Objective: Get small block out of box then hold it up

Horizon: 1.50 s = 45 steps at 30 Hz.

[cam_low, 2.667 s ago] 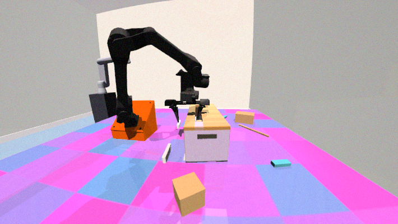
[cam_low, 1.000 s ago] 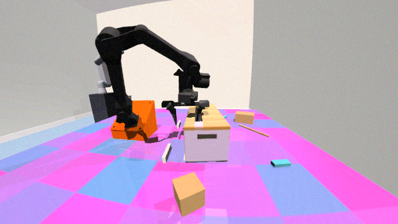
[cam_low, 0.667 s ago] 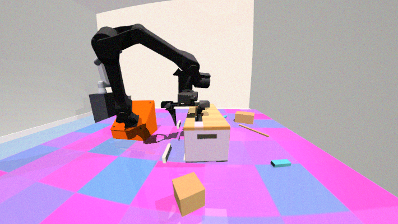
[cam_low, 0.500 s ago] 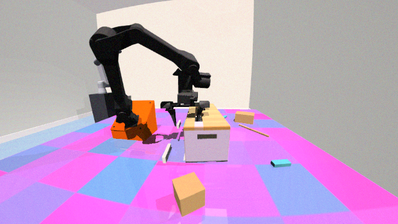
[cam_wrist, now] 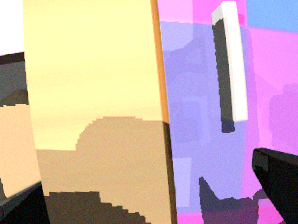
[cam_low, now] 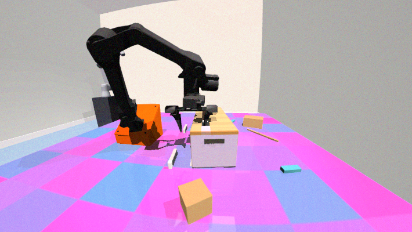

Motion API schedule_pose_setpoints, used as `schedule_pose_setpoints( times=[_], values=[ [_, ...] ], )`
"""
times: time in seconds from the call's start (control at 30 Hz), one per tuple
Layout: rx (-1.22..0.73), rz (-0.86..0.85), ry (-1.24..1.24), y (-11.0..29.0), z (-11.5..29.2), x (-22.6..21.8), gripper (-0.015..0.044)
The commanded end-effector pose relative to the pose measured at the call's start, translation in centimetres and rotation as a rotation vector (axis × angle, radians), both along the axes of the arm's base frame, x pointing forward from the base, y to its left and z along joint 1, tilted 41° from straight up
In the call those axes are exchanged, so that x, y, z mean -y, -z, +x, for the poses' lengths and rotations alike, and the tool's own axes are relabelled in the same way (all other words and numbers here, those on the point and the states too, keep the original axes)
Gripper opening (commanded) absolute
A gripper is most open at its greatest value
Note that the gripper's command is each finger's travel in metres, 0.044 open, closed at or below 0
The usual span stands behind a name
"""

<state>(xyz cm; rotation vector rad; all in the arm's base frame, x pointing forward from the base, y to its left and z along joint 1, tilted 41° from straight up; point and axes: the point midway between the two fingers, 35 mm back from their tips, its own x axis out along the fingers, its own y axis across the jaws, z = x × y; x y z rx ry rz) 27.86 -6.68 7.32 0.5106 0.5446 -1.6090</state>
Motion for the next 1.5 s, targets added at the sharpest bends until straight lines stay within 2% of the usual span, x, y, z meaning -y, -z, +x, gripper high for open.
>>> schedule_pose_setpoints(
  times=[0.0, 0.83, 1.13, 1.3, 1.37, 1.47],
  values=[
    [-0.002, -0.006, -0.001, -0.3, -0.1, 0.4, 0.0400],
    [-0.002, -0.007, -0.001, -1.9, -0.1, 2.3, 0.0400],
    [-0.004, 0.001, 0.002, -6.2, 0.5, -1.8, 0.0400],
    [-0.004, -0.004, -0.008, -6.0, 0.5, -1.7, 0.0400],
    [0.070, 0.002, 0.029, -6.2, 0.3, -1.7, 0.0348],
    [0.389, 0.043, 0.200, -7.0, -0.7, -1.4, 0.0285]
  ],
)
